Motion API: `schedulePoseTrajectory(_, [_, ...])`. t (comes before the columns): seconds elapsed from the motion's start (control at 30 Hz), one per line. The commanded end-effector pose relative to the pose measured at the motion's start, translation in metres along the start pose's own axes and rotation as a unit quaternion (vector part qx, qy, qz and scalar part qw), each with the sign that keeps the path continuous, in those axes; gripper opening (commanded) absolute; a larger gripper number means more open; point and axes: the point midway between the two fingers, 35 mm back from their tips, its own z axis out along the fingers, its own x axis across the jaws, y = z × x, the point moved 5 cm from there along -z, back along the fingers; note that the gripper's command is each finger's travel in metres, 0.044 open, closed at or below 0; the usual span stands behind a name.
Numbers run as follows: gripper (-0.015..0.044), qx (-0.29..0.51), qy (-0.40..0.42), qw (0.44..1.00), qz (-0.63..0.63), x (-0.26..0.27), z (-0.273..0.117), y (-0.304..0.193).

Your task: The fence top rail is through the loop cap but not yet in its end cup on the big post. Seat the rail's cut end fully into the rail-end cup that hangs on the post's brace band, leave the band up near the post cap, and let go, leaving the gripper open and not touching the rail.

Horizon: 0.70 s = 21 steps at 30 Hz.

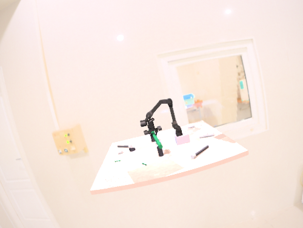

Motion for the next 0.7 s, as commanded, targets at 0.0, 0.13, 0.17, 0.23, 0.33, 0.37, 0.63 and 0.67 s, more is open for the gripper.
schedulePoseTrajectory(0.0, [0.0,-0.007,0.002,1.0,0.0,0.0015,-0.003,0.004])
schedulePoseTrajectory(0.13, [0.0,-0.007,0.002,1.0,0.0,0.0017,-0.0035,0.0044])
schedulePoseTrajectory(0.17, [0.0,-0.007,0.002,1.0,0.0,0.0018,-0.0036,0.0045])
schedulePoseTrajectory(0.23, [0.0,-0.007,0.002,1.0,0.0,0.0019,-0.0039,0.0047])
schedulePoseTrajectory(0.33, [0.0,-0.007,0.002,1.0,0.0,0.0021,-0.0043,0.0049])
schedulePoseTrajectory(0.37, [0.0,-0.007,0.002,1.0,0.0,0.0022,-0.0044,0.0049])
schedulePoseTrajectory(0.63, [0.0,0.0,-0.001,1.0,-0.001,0.0003,-0.0014,0.0015])
schedulePoseTrajectory(0.67, [0.0,0.0,-0.001,1.0,-0.001,0.0003,-0.0014,0.0015])
